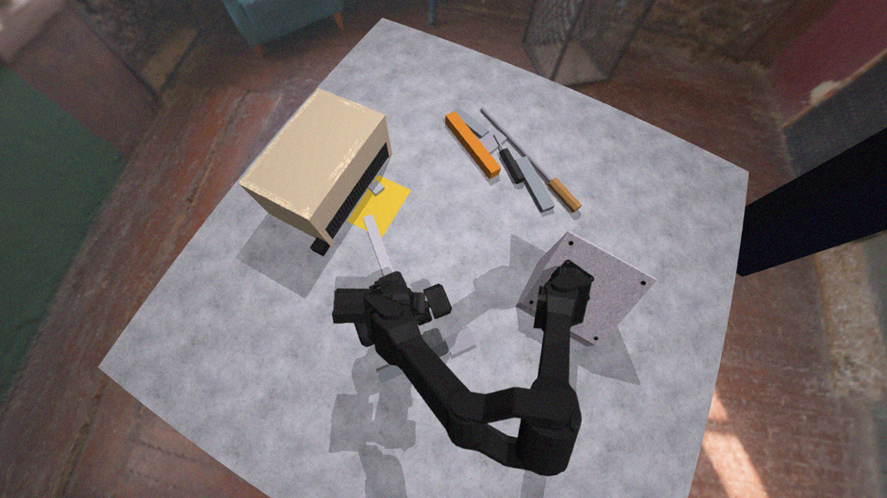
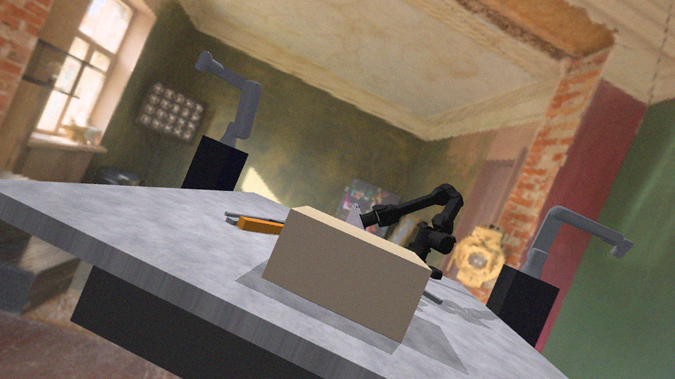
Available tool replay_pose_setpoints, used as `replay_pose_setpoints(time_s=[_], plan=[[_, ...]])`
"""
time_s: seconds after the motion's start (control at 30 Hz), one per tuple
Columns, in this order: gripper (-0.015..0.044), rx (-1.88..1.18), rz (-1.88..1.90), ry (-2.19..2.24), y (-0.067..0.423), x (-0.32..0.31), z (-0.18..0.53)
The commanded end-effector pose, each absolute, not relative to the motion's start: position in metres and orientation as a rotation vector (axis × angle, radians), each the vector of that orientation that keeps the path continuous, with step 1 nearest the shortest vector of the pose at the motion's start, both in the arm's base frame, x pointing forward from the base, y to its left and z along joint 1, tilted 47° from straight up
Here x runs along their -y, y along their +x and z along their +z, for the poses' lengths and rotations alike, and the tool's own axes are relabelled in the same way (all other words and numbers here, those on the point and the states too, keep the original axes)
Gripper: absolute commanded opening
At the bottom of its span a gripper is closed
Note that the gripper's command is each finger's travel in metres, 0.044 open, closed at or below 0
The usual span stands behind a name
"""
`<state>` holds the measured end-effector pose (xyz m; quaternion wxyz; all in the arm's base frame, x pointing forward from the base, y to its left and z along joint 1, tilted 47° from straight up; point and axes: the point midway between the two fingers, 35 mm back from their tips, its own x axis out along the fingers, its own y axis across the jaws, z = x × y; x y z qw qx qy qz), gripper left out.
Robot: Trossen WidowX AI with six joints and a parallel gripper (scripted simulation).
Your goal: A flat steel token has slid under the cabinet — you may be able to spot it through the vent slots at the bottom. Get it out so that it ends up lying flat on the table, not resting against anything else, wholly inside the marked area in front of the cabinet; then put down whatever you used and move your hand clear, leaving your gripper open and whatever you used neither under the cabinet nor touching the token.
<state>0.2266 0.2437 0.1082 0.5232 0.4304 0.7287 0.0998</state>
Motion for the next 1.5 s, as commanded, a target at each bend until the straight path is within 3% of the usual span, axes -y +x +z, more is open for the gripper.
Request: replay_pose_setpoints(time_s=[0.0, 0.4, 0.63, 0.77, 0.87, 1.4, 1.47], plan=[[0.0, -1.735, 0.242, 1.032, 0.2349, -0.2419, 0.1079], [0.0, -1.733, 0.247, 1.028, 0.2442, -0.2381, 0.103], [0.0184, -1.743, 0.243, 1.027, 0.2393, -0.239, 0.1017], [0.02, -1.742, 0.244, 1.027, 0.2393, -0.2391, 0.1019], [0.027, -1.735, 0.243, 1.032, 0.2393, -0.239, 0.1017], [0.027, -1.735, 0.243, 1.032, 0.2388, -0.2415, 0.0986], [0.0218, -1.732, 0.256, 1.03, 0.2405, -0.2415, 0.1024]])
